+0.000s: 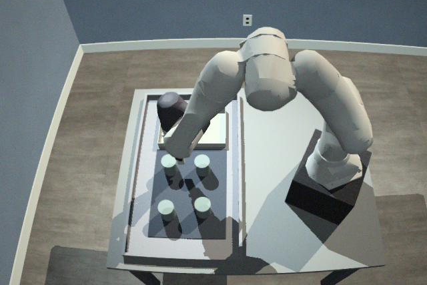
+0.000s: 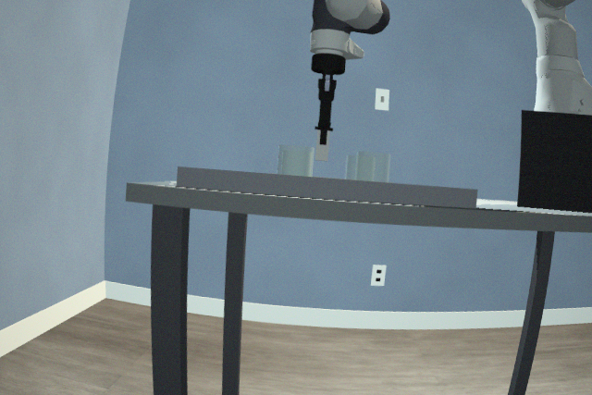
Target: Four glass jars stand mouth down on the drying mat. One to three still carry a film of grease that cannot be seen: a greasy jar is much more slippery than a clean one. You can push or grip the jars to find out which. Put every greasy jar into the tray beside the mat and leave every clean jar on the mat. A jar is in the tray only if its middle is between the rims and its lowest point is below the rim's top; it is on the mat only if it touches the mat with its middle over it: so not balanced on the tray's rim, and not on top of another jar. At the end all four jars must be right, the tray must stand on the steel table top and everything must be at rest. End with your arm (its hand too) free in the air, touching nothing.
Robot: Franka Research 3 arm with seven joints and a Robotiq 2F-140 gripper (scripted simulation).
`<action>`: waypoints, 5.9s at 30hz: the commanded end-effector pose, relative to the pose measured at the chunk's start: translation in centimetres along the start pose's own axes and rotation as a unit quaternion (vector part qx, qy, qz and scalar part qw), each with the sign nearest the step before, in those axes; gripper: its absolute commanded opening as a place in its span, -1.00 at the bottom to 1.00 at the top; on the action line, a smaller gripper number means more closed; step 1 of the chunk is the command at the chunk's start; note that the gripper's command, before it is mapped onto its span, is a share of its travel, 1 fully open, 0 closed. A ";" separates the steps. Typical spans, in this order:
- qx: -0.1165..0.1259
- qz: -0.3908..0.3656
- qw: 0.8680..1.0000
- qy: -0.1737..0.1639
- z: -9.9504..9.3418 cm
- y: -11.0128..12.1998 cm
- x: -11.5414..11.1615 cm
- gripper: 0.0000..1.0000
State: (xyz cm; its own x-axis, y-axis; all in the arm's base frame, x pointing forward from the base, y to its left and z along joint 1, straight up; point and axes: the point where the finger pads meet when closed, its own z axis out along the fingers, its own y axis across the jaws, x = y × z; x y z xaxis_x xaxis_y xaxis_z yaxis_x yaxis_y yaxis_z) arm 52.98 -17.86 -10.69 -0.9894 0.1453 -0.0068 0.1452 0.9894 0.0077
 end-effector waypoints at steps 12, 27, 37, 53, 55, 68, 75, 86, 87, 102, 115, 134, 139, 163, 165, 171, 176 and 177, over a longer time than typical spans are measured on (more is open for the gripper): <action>0.001 -0.001 1.000 0.002 0.0 0.0 -0.1 -1.00; 0.001 -0.001 1.000 0.002 0.0 0.0 -0.3 -1.00; 0.001 -0.001 1.000 0.002 0.0 0.0 -0.4 -1.00; 0.001 -0.001 1.000 0.002 0.0 0.0 -0.6 -1.00; 0.001 -0.001 1.000 0.002 0.0 0.0 -0.6 -1.00; 0.001 -0.001 1.000 0.002 0.0 0.0 -0.8 -1.00; 0.001 -0.001 1.000 0.002 0.0 0.0 -0.9 -1.00; 0.001 -0.001 1.000 0.002 0.0 0.0 -1.0 -1.00; 0.001 -0.001 1.000 0.002 0.0 0.0 -1.0 -1.00; 0.001 -0.001 1.000 0.002 -0.1 0.0 -1.2 -1.00; 0.001 -0.001 1.000 0.002 -0.2 0.0 -1.3 -1.00; 0.001 -0.001 1.000 0.002 -0.4 0.0 -1.5 -1.00; 0.001 -0.001 1.000 0.002 -0.5 0.0 -1.6 -1.00; 0.001 -0.001 1.000 0.002 -0.7 0.0 -1.9 -1.00; 0.001 -0.001 1.000 0.002 -0.7 0.0 -1.9 -1.00; 0.001 -0.001 1.000 0.002 -0.8 0.0 -2.0 -1.00; 0.001 -0.001 1.000 0.002 -0.4 0.0 -0.8 -1.00; 0.001 -0.001 1.000 0.002 -0.4 0.0 -0.6 -1.00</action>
State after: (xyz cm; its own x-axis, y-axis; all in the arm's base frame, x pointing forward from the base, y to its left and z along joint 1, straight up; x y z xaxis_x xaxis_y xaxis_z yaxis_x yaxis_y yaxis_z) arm 53.79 -18.00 -10.28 -0.9893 0.1455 0.0050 0.1456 0.9893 0.0080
